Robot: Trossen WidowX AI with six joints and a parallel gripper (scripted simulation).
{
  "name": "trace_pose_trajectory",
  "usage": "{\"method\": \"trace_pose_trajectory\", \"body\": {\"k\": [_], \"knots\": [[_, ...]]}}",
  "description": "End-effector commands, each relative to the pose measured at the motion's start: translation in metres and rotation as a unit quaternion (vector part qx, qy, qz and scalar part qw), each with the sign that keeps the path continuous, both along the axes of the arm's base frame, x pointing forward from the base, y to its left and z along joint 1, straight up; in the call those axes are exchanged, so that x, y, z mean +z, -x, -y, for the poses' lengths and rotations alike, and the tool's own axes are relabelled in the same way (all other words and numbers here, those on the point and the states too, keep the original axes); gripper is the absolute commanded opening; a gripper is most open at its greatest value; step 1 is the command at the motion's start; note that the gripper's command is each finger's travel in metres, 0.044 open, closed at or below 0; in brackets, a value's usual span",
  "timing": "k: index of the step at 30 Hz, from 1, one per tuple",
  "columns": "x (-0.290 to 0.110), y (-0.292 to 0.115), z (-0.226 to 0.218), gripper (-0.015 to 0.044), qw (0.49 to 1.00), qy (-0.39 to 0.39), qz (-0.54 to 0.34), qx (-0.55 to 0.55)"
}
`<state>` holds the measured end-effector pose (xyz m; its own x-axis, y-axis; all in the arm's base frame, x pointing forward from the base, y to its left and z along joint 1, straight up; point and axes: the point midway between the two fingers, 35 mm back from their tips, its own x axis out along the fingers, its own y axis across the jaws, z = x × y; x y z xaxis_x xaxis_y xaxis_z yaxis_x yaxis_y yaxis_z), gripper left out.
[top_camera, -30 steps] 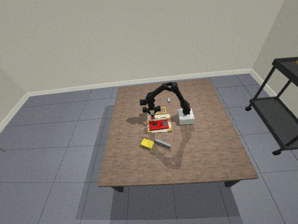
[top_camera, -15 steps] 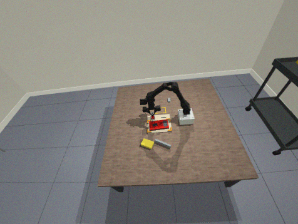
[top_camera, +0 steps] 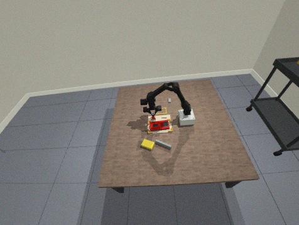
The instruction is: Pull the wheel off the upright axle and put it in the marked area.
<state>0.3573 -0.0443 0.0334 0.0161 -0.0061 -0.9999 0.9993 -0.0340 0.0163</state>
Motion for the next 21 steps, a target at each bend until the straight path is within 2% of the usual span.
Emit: {"method": "trace_pose_trajectory", "body": {"k": [1, 5, 10, 21], "knots": [[0.016, -0.002, 0.0, 0.0, 1.0, 0.002, 0.006, -0.002], [0.033, 0.003, -0.001, 0.0, 1.0, 0.002, 0.006, -0.002], [0.025, 0.006, 0.002, 0.0, 1.0, 0.0, 0.001, 0.001], [0.03, 0.03, 0.055, 0.0, 1.0, 0.003, 0.003, -0.001]]}}
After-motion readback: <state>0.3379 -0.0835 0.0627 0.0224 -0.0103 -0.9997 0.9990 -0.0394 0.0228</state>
